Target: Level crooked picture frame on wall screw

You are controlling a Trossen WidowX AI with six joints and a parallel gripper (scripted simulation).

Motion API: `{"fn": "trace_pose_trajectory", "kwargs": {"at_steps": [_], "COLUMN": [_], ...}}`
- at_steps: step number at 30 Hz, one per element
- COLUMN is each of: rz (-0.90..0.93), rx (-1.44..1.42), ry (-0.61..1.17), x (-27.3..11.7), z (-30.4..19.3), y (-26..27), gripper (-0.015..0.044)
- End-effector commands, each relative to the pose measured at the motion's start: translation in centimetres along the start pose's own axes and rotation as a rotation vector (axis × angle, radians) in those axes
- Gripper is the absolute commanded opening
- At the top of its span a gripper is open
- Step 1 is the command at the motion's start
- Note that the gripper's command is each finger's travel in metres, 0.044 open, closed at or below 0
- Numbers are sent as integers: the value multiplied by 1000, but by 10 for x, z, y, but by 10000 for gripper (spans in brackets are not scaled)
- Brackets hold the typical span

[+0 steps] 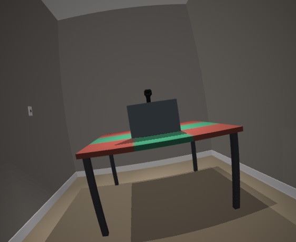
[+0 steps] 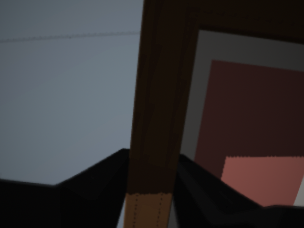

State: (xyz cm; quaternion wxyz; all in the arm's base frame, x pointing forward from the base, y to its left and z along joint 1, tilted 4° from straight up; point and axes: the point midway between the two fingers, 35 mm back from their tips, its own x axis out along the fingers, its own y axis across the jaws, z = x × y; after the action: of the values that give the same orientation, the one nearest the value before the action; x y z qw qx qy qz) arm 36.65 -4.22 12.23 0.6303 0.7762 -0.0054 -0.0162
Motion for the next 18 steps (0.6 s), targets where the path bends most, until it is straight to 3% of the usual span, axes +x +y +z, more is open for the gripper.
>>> {"fn": "trace_pose_trajectory", "kwargs": {"at_steps": [1,18], "rz": [-3,-3], "rx": [-31,-120], "ry": [1,1], "x": [0,0], "z": [0,0], "y": [0,2], "gripper": [0,0]}}
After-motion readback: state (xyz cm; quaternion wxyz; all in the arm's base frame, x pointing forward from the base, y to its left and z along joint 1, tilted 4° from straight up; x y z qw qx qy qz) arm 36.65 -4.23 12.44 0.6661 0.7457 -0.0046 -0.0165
